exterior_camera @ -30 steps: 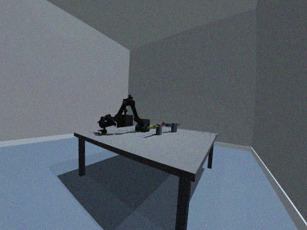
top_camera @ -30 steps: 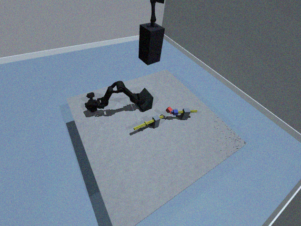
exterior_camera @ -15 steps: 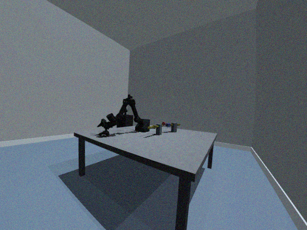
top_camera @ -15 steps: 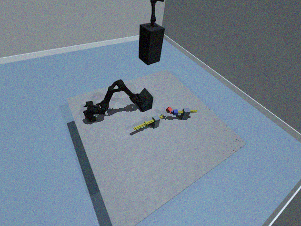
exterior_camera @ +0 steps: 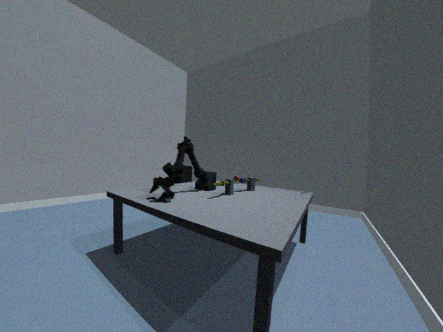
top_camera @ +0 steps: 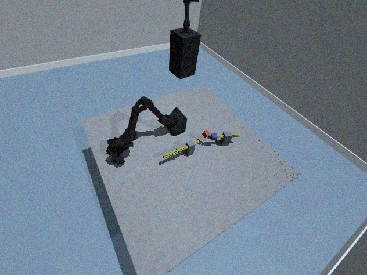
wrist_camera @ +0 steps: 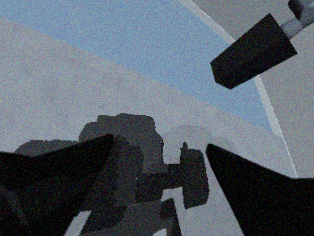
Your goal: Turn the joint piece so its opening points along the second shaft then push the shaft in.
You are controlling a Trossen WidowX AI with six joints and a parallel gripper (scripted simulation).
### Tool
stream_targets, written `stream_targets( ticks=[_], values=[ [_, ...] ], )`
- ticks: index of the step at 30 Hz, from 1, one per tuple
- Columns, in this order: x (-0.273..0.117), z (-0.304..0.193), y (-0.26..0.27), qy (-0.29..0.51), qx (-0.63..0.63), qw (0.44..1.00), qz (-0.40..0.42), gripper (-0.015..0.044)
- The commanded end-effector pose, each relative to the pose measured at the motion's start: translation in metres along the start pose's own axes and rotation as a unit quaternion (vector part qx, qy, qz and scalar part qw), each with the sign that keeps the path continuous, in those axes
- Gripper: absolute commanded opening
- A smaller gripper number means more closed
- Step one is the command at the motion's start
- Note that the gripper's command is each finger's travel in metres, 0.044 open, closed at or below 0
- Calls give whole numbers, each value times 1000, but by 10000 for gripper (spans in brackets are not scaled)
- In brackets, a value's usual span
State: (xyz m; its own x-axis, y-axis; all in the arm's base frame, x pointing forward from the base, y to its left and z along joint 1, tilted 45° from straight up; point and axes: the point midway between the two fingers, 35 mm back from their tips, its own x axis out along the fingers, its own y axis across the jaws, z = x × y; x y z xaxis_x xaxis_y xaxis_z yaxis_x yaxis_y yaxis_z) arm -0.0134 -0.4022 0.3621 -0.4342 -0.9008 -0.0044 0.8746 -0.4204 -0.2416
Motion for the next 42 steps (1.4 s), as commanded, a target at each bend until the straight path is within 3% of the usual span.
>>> stream_targets(
  ticks=[1, 10, 18, 29, 42],
  values=[
    [-17, 8, 36, -2, 5, 998, 58, 440],
    [-61, 4, 116, 25, -6, 984, 176, 440],
    [-123, -24, 202, 83, -38, 952, 293, 440],
    [-244, -77, 282, 159, -116, 881, 429, 440],
    [-405, -156, 305, 227, -258, 782, 521, 440]
  ],
)
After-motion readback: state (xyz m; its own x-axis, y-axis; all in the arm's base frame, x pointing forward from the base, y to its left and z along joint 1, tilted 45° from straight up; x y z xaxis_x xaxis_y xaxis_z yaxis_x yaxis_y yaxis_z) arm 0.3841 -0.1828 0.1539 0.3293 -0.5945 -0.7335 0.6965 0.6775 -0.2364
